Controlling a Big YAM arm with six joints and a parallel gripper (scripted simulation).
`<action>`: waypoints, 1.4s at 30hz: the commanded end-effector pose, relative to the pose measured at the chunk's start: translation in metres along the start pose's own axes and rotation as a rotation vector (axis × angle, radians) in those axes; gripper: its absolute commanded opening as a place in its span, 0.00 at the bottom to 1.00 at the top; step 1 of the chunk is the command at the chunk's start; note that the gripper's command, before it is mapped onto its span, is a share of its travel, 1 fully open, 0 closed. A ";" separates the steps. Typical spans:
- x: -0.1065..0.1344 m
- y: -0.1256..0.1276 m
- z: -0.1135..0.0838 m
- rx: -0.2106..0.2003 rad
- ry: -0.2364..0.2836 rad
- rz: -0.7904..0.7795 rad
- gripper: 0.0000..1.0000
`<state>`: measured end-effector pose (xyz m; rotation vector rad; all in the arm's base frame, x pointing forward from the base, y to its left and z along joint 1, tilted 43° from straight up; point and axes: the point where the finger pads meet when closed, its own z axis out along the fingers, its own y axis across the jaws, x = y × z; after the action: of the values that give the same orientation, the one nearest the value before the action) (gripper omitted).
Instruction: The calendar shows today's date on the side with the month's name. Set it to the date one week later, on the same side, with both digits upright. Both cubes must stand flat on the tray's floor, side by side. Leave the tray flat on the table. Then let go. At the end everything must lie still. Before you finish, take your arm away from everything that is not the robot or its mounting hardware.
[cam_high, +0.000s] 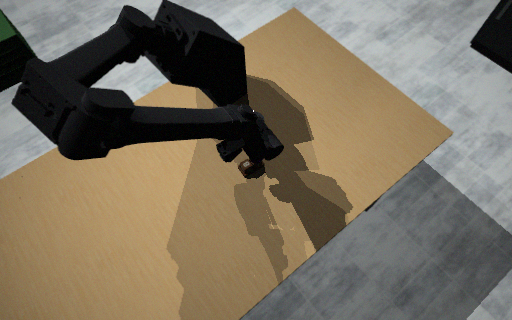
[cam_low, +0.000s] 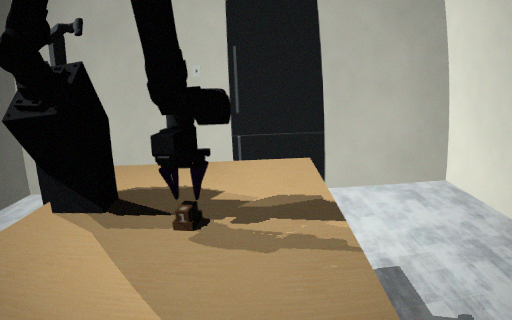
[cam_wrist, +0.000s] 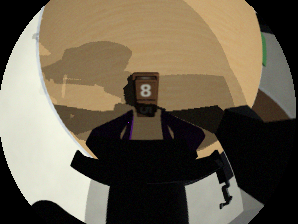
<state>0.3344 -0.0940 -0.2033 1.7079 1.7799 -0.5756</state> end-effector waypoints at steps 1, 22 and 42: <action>0.001 0.006 0.001 -0.015 0.000 0.000 0.45; 0.002 0.008 0.000 -0.014 0.001 -0.006 0.45; 0.002 0.005 -0.001 -0.008 0.001 -0.012 0.45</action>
<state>0.3377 -0.0937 -0.2033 1.7082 1.7762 -0.5699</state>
